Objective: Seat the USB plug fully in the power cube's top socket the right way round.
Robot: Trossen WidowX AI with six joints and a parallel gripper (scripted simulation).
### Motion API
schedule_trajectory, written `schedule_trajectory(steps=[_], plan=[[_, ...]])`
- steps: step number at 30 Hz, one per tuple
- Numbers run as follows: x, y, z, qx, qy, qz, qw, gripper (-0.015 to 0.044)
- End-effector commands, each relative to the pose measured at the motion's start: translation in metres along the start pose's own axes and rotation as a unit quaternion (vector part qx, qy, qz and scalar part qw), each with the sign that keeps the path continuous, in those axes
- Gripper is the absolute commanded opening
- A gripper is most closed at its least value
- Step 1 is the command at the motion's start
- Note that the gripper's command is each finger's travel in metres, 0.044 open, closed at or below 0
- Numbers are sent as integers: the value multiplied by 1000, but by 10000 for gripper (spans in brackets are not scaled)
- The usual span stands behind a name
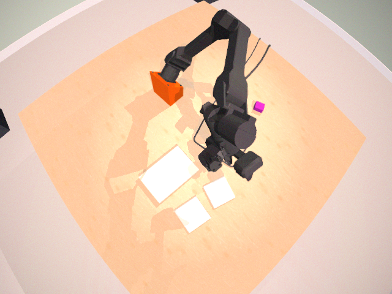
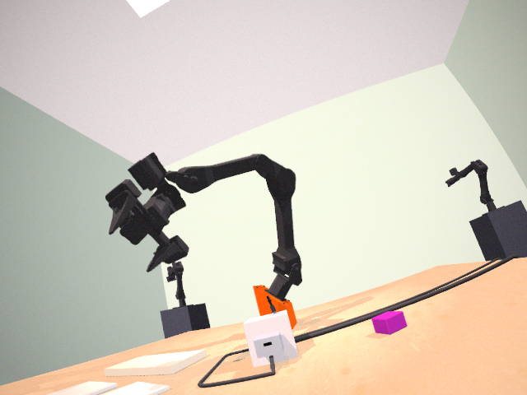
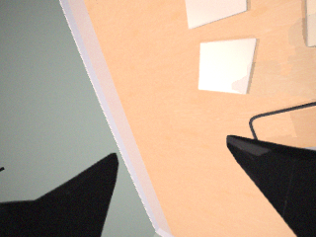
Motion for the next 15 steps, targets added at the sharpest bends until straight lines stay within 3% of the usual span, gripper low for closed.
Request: schedule_trajectory(steps=[1, 15], plan=[[51, -48, 11, 114, -9, -40, 993, 440], [153, -150, -18, 356, 19, -146, 923, 440]])
Point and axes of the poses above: the point midway between the two fingers, 35 mm back from their tips, its own z axis out along the fingers, its own y axis across the jaws, x = y × z, the point moved 3 cm from there along -z, back along the fingers, and after that the axes turned 1 degree about -z, right-handed, at the moved point
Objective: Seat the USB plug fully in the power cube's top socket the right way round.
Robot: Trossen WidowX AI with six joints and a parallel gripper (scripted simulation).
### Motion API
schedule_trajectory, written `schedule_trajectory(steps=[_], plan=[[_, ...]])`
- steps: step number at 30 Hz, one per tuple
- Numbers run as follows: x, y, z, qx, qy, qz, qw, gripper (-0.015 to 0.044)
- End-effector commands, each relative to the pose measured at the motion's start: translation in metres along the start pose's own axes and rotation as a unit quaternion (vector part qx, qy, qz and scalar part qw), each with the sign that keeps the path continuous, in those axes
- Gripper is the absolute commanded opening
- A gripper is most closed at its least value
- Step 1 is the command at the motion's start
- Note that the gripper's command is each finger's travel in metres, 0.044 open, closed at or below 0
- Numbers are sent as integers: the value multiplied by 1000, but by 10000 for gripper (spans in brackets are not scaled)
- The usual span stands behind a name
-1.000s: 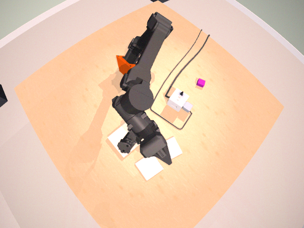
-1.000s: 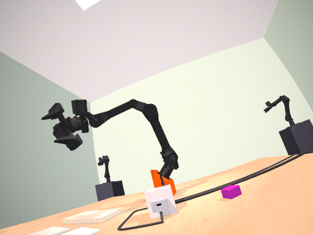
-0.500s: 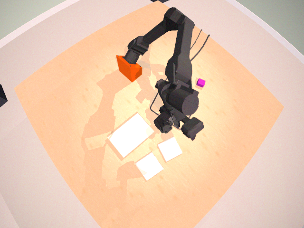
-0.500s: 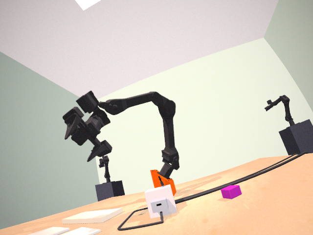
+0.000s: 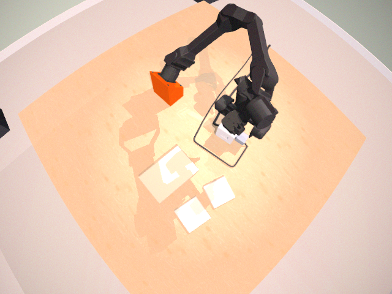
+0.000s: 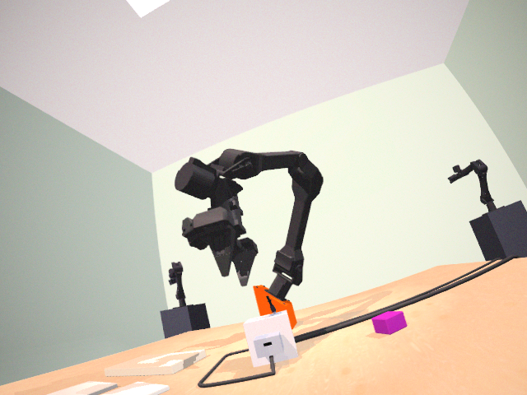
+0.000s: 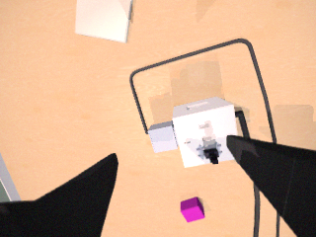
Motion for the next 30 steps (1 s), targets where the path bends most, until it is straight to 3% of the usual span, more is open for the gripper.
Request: schedule_trajectory(steps=[1, 30], plan=[[40, -32, 6, 93, 14, -41, 995, 440], [40, -33, 23, 94, 15, -41, 995, 440]])
Point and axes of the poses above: the point midway between the two fingers, 35 mm back from their tips, its own z axis out along the fingers, its own y axis across the jaws, x = y × z, the point moved 3 cm from there along -z, back along the fingers, and after that the axes turned 1 degree about -z, right-handed, at the moved point
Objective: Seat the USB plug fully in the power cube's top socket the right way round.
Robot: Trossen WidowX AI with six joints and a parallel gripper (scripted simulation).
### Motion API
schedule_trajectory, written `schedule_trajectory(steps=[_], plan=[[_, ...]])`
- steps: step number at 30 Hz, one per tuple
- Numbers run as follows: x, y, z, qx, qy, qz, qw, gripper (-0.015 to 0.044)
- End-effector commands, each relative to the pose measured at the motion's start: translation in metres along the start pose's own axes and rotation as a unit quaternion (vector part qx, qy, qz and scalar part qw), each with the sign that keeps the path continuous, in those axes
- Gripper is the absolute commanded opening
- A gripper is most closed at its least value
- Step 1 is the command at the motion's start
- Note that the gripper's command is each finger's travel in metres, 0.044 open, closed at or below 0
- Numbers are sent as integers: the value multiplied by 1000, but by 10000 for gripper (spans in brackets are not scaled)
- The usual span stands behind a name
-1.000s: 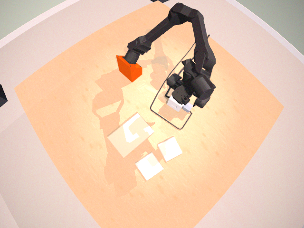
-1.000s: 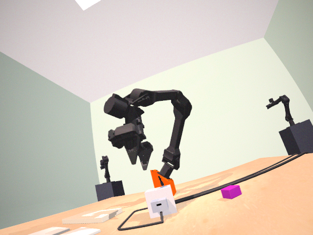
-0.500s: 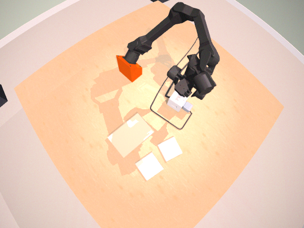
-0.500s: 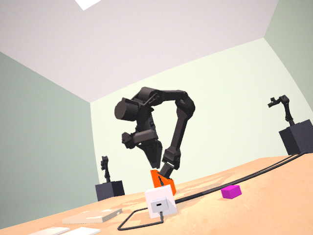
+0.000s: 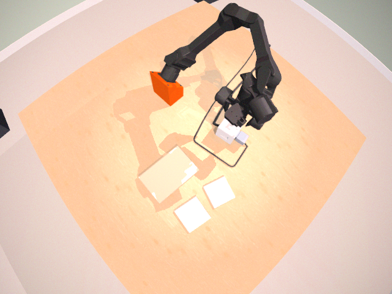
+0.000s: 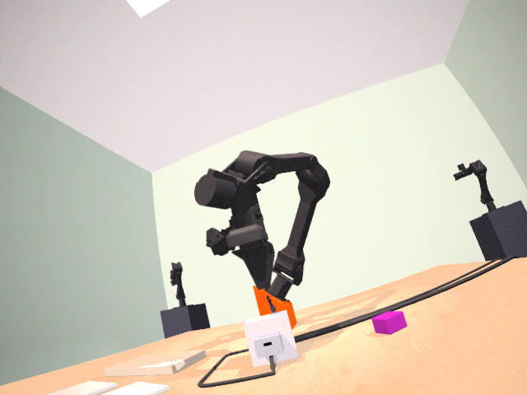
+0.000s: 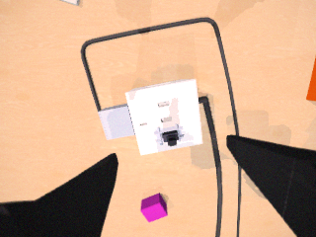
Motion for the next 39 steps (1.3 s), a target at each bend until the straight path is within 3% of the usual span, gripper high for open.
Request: schedule_trajectory(steps=[1, 22, 39], plan=[[1, -2, 7, 4, 2, 2, 1000, 440], [1, -2, 20, 4, 3, 2, 1000, 440], [0, -1, 18, 3, -1, 0, 1000, 0]])
Point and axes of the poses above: the point midway between the two fingers, 35 mm back from their tips, its own z axis out along the fingers, its own y axis across the jaws, x = y × z, the point moved 3 cm from there along -z, back along the fingers, and after that the axes turned 1 degree about -z, right-handed, at the moved point
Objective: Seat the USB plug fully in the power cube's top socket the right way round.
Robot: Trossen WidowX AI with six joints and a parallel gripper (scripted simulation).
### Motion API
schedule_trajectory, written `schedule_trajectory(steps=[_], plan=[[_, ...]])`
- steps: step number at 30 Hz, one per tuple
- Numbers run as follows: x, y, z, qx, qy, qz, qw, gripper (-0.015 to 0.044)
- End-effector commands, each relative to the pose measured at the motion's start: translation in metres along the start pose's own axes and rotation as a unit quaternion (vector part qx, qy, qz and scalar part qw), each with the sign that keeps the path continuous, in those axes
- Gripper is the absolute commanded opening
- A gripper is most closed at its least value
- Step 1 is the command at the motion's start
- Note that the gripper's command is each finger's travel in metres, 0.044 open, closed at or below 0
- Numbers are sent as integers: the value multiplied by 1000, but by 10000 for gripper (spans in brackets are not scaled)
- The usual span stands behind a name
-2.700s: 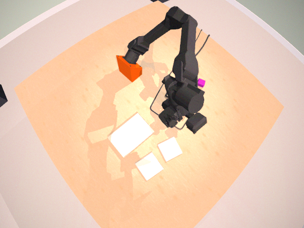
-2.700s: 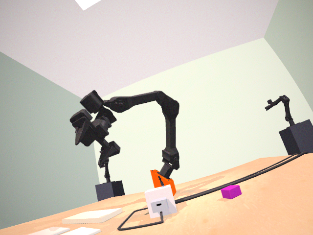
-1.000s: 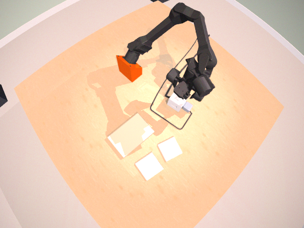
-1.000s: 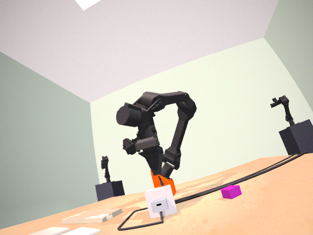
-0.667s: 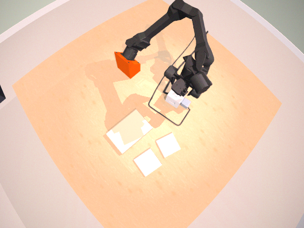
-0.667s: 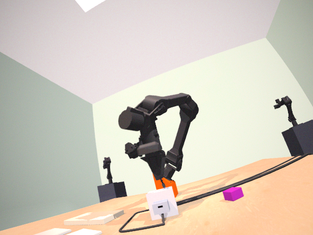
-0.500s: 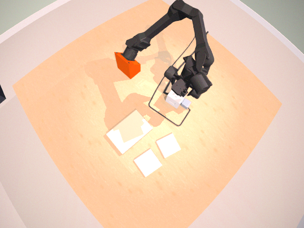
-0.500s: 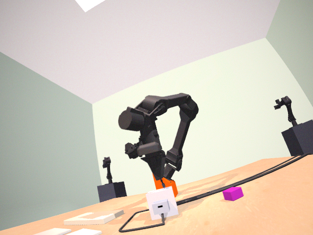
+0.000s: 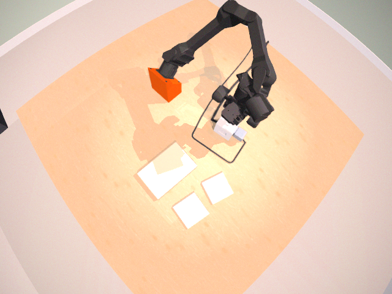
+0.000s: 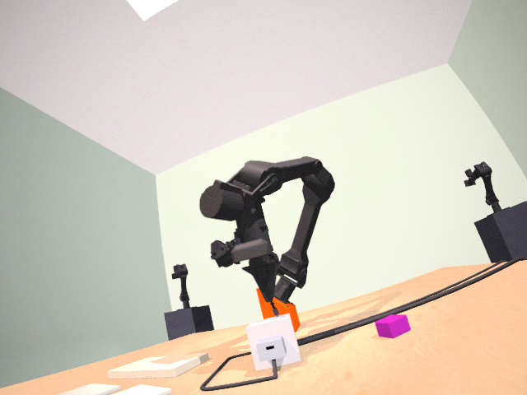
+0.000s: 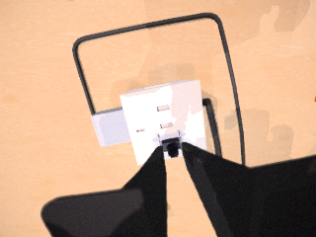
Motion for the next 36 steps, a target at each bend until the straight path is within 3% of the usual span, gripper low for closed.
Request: schedule_trajectory(steps=[1, 36], plan=[[0, 0, 0, 0, 0, 0, 1000, 0], [0, 0, -12, 0, 0, 0, 1000, 0]])
Point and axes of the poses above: the point midway between the two fingers, 35 mm back from their tips, its own z axis out along the fingers, its own y axis across the jaws, x = y × z, the point moved 3 cm from there along -z, back along the fingers, and after that the axes turned 1 degree about -z, right-handed, at the moved point
